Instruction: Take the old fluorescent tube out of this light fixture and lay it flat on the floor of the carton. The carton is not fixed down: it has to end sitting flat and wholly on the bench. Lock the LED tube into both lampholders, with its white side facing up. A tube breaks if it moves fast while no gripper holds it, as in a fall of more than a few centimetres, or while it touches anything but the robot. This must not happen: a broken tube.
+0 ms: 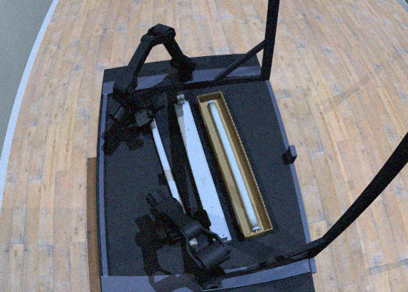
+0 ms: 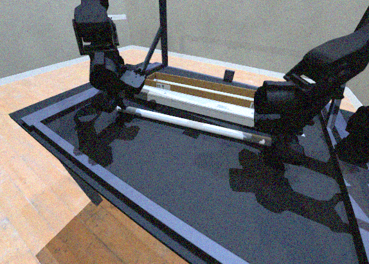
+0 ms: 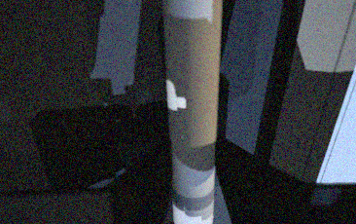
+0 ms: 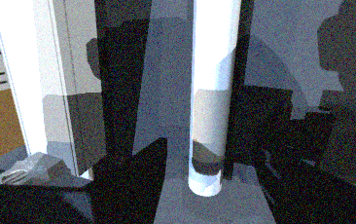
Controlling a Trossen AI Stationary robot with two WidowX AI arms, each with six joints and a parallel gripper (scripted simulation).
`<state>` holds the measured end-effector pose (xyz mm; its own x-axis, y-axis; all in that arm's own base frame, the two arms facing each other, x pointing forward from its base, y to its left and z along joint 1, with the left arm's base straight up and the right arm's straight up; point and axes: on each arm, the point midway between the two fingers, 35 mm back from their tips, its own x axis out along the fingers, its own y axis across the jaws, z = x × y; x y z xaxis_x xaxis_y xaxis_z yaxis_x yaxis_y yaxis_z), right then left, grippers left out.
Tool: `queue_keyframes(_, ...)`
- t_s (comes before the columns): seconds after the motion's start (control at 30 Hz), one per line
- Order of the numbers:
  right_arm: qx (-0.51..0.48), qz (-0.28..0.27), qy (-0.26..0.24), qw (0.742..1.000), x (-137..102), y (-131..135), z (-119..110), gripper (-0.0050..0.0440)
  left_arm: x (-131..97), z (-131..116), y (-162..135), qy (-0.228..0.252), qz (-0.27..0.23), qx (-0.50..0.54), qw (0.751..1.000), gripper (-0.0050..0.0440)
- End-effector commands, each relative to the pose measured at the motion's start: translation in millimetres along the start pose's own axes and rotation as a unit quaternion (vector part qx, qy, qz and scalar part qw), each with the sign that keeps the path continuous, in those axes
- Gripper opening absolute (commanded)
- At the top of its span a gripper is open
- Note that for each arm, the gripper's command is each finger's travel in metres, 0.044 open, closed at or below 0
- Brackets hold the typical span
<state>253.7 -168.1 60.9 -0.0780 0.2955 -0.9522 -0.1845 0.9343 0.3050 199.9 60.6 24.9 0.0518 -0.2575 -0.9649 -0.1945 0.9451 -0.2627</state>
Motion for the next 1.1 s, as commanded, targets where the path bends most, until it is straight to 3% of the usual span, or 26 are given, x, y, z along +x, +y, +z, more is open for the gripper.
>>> queue_keyframes(0.0, -0.006, -0.028, -0.021, 0.999, -41, -2, 3, 0.023, -3, 3, 0, -0.007, 0.001, 0.005, 1.0, 0.0077)
queue_keyframes(0.33, -0.009, -0.092, 0.003, 0.996, -24, 9, 4, 0.023, -3, 3, 0, -0.007, 0.001, 0.005, 1.0, 0.0077)
queue_keyframes(0.8, -0.003, -0.32, -0.016, 0.947, 11, 35, 2, 0.023, -3, 3, 0, -0.007, 0.001, 0.005, 1.0, 0.0077)
queue_keyframes(1.07, -0.002, -0.333, -0.014, 0.943, 30, 26, 0, 0.023, -3, 3, 0, -0.007, 0.001, 0.005, 1.0, 0.0077)
